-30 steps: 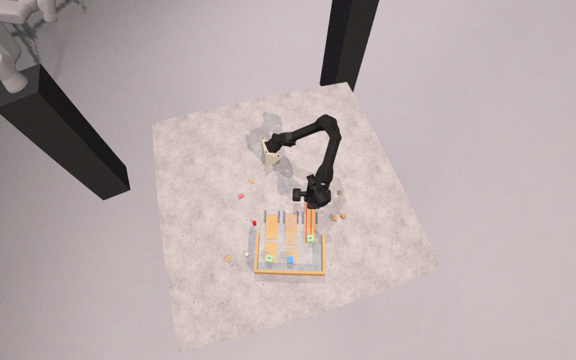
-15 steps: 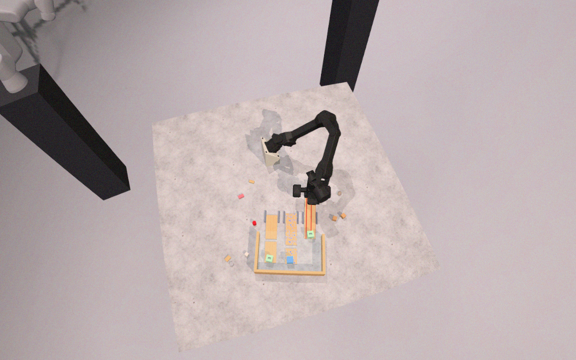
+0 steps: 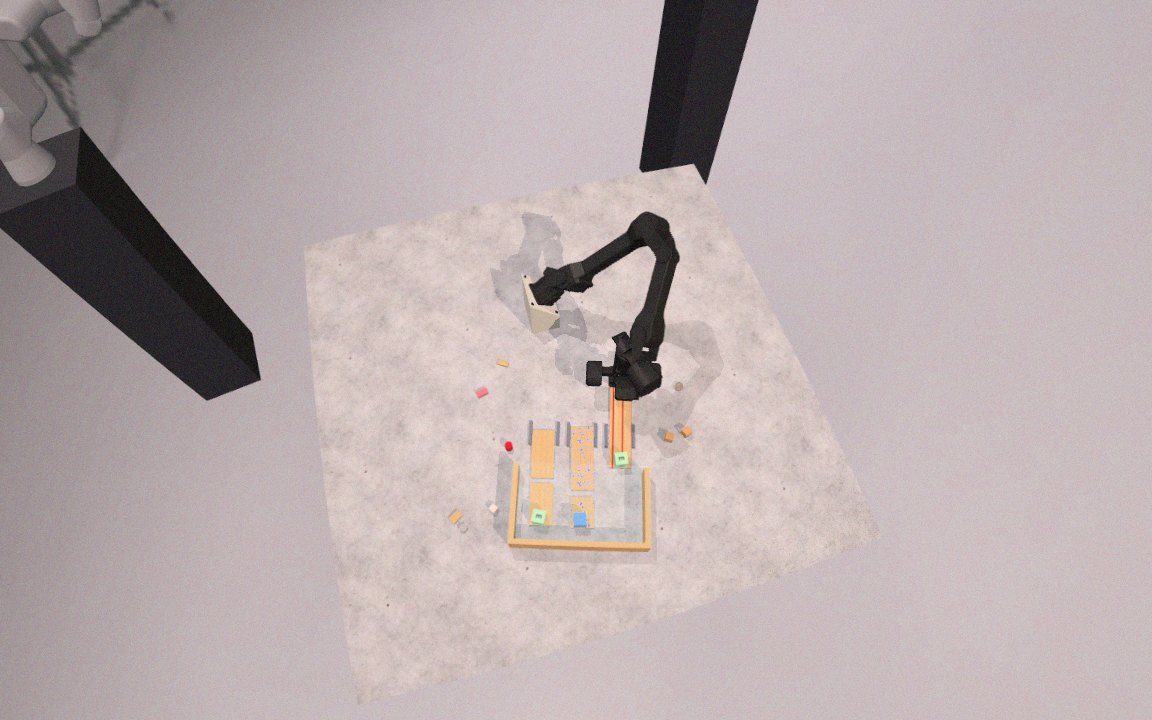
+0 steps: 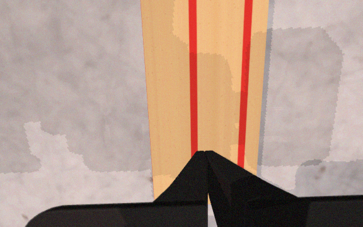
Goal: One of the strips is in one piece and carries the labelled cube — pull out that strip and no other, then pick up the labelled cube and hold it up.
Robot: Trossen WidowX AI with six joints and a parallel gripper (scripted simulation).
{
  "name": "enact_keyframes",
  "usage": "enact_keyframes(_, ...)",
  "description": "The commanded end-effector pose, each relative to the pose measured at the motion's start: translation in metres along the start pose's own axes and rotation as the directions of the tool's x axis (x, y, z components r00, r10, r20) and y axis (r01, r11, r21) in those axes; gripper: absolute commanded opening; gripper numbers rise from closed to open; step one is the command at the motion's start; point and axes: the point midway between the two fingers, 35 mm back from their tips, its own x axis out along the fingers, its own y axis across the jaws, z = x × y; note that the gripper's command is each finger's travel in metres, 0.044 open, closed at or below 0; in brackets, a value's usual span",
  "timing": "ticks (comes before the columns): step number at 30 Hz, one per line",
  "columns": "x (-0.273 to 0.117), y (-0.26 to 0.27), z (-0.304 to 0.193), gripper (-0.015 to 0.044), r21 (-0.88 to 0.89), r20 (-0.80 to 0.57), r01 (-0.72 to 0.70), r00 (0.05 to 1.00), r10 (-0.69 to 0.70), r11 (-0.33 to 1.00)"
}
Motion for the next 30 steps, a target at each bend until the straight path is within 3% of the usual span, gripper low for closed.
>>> enact_keyframes(1,0.006,-0.004,-0.012,0.0,0.01,-0.024,0.011,1.0,-0.011,1.0)
enact_keyframes(15,0.005,-0.004,-0.029,0.0,0.011,-0.024,0.011,1.0,-0.01,1.0)
enact_keyframes(20,-0.039,0.001,-0.019,0.0,0.01,-0.022,0.012,1.0,-0.012,1.0)
enact_keyframes(25,-0.041,0.001,-0.019,0.0,0.01,-0.023,0.013,1.0,-0.012,1.0)
enact_keyframes(30,-0.04,0.0,0.003,0.0131,-0.14,-0.023,0.009,1.0,-0.012,0.99)
